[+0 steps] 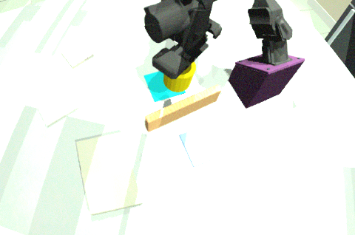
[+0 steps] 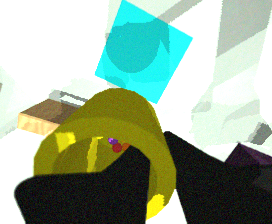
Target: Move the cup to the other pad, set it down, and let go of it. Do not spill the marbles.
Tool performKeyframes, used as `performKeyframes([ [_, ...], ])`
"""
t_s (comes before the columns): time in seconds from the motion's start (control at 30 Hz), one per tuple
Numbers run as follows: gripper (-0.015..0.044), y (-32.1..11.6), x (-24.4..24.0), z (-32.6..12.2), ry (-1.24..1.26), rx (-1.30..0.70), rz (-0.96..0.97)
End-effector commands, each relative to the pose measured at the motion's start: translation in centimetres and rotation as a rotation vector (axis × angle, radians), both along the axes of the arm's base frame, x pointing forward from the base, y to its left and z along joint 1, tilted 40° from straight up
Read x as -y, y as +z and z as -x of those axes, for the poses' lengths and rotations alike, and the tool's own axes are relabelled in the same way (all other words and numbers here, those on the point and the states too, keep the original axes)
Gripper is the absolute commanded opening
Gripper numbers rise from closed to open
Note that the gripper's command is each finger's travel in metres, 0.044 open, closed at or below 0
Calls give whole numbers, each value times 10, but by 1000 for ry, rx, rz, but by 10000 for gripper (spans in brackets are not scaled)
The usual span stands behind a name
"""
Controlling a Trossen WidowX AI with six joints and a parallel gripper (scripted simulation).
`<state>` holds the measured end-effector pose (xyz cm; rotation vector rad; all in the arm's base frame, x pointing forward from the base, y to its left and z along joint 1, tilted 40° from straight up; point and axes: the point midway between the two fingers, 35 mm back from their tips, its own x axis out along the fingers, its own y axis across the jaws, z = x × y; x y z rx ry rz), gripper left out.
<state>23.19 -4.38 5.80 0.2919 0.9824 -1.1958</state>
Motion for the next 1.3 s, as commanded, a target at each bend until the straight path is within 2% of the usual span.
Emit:
performKeyframes([
  [0.0,0,10,8,-1,3,7,3],
  [0.63,0,40,39,-2,2,8,6],
  [1.27,0,24,52,-4,2,8,6],
])
